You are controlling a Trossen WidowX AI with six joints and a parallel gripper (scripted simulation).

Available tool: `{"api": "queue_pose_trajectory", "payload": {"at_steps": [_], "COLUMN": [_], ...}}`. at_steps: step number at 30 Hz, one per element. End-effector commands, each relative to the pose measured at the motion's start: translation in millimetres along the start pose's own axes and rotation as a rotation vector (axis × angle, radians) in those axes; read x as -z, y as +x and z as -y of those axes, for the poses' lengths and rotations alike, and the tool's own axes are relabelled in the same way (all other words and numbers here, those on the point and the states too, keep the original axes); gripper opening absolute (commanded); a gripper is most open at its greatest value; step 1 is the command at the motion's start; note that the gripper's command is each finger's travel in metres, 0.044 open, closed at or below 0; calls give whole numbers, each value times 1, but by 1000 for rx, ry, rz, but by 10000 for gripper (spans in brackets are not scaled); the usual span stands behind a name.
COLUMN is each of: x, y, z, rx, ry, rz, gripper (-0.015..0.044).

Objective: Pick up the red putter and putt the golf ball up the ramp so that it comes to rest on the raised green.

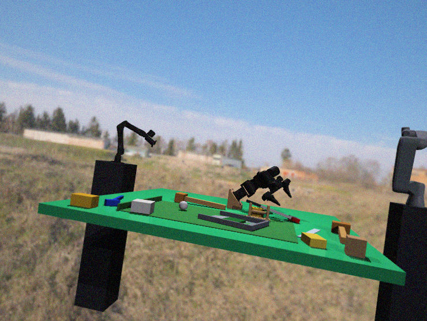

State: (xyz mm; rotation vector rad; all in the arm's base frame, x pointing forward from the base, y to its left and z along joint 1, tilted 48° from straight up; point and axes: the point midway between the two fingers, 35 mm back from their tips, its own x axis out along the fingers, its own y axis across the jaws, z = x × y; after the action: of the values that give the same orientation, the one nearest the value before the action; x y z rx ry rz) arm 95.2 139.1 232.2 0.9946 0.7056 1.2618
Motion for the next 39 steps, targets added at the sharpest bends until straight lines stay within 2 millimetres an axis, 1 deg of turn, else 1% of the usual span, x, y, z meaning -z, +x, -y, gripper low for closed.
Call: {"api": "queue_pose_trajectory", "payload": {"at_steps": [1, 2, 6, 9, 14, 18, 21, 27, 32, 39], "x": [-2, -6, -40, -64, -100, -120, -127, -132, -131, -126], "y": [0, 1, 4, 7, 10, 12, 13, 12, 12, 10], "z": [0, -1, -3, 0, 13, 29, 40, 54, 64, 73], "rx": [0, 1, 26, 72, 190, 301, 362, 438, 479, 484], "ry": [-5, -21, -146, -245, -426, -564, -571, -687, -759, -897], "rz": [2, 10, 67, 101, 120, 78, 36, -65, -183, -361], "gripper": [426, 440, 440, 440, 440, 440, 440, 440, 440, 440]}}
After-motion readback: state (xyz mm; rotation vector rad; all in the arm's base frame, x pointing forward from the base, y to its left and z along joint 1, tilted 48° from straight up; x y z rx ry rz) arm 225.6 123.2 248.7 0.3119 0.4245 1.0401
